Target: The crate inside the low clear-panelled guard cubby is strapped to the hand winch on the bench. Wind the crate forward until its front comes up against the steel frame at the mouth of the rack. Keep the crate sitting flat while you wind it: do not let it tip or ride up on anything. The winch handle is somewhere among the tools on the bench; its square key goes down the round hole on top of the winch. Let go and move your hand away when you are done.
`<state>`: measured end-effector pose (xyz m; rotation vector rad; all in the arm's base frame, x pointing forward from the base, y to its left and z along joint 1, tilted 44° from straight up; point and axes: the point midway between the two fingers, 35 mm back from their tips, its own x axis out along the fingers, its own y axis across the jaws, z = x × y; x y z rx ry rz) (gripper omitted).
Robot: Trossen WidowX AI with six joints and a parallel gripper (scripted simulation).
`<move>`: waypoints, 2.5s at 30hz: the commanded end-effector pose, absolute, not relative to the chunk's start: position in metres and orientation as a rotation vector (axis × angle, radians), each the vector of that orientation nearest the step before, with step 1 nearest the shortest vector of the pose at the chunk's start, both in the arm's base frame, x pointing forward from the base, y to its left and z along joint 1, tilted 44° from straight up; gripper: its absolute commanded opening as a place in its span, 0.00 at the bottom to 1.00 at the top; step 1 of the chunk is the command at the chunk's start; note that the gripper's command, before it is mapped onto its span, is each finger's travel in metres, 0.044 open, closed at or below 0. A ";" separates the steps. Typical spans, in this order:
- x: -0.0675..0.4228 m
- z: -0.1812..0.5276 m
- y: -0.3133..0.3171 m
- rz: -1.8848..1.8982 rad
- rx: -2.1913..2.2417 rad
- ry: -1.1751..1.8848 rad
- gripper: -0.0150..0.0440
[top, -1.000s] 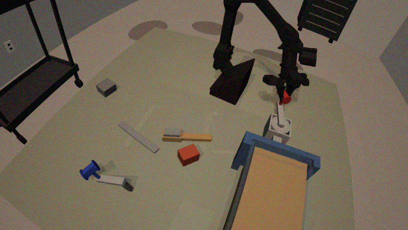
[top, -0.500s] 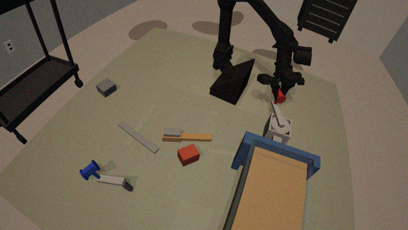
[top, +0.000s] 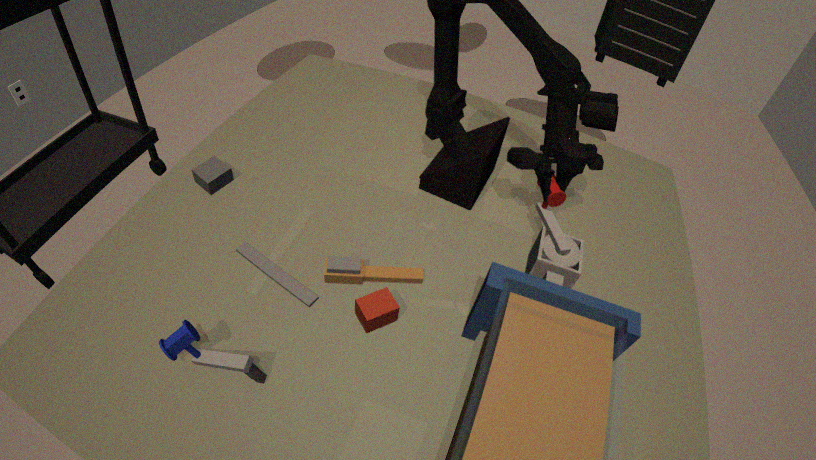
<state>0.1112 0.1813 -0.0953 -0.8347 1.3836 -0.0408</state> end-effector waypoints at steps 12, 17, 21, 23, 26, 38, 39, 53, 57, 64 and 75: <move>0.125 -0.086 0.165 -0.059 -0.857 1.366 0.25; 0.128 -0.084 0.162 -0.059 -0.858 1.365 0.25; 0.132 -0.082 0.160 -0.060 -0.858 1.365 0.25; 0.133 -0.081 0.158 -0.060 -0.858 1.365 0.25; 0.136 -0.080 0.157 -0.060 -0.858 1.365 0.25; 0.146 -0.076 0.151 -0.061 -0.859 1.364 0.25; 0.147 -0.076 0.150 -0.061 -0.859 1.364 0.25; 0.160 -0.073 0.144 -0.062 -0.859 1.363 0.25; 0.163 -0.072 0.143 -0.062 -0.859 1.363 0.25; 0.170 -0.071 0.140 -0.063 -0.859 1.362 0.25; 0.181 -0.071 0.137 -0.063 -0.860 1.362 0.25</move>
